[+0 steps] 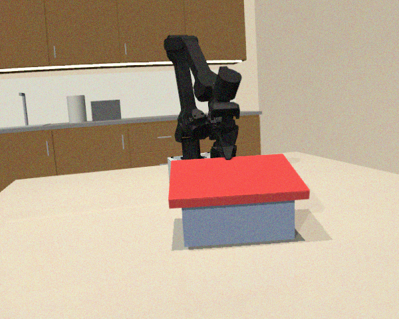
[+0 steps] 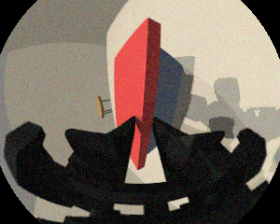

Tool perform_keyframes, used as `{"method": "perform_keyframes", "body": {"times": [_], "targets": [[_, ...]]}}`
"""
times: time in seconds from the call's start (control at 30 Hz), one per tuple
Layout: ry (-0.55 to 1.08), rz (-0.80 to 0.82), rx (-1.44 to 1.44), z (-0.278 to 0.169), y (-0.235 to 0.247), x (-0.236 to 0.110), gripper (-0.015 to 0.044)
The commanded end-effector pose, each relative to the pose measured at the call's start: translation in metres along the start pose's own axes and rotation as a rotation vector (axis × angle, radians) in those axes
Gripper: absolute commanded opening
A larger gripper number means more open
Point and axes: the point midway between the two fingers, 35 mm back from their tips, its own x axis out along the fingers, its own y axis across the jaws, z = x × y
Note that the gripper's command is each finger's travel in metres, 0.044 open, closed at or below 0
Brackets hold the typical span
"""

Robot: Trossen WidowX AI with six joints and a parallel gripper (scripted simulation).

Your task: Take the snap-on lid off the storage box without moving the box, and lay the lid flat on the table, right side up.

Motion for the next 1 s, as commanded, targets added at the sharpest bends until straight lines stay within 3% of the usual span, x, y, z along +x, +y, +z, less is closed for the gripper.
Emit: {"method": "perform_keyframes", "body": {"times": [0.0,0.97], "targets": [[0.004,0.013,0.000,0.000,0.010,-0.005,0.0000],[0.004,0.015,0.000,0.000,0.051,-0.016,0.0000]]}}
